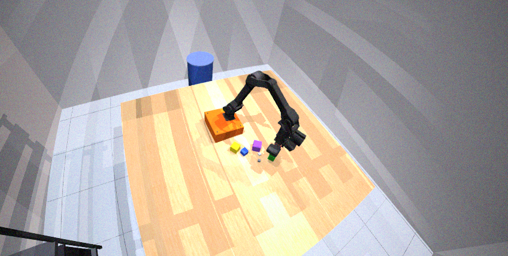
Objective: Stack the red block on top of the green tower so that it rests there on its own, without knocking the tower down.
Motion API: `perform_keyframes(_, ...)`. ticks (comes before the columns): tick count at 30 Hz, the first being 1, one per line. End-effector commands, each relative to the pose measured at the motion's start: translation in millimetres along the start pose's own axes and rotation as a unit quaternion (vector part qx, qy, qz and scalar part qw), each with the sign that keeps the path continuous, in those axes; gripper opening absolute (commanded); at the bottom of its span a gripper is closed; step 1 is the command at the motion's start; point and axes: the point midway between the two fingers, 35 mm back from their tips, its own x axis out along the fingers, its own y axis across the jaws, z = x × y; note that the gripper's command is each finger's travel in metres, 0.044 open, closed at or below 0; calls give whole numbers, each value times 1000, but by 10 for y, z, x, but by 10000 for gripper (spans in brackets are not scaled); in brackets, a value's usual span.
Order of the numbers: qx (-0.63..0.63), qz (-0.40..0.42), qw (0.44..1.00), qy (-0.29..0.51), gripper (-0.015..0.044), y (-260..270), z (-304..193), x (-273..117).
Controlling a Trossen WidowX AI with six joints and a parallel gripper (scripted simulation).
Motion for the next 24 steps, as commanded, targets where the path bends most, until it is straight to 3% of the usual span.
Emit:
perform_keyframes(1, 0, 0, 1000, -1, 263, -1, 3, 2)
perform_keyframes(8, 0, 0, 1000, -1, 440, -1, 3, 2)
perform_keyframes(24, 0, 0, 1000, -1, 440, -1, 3, 2)
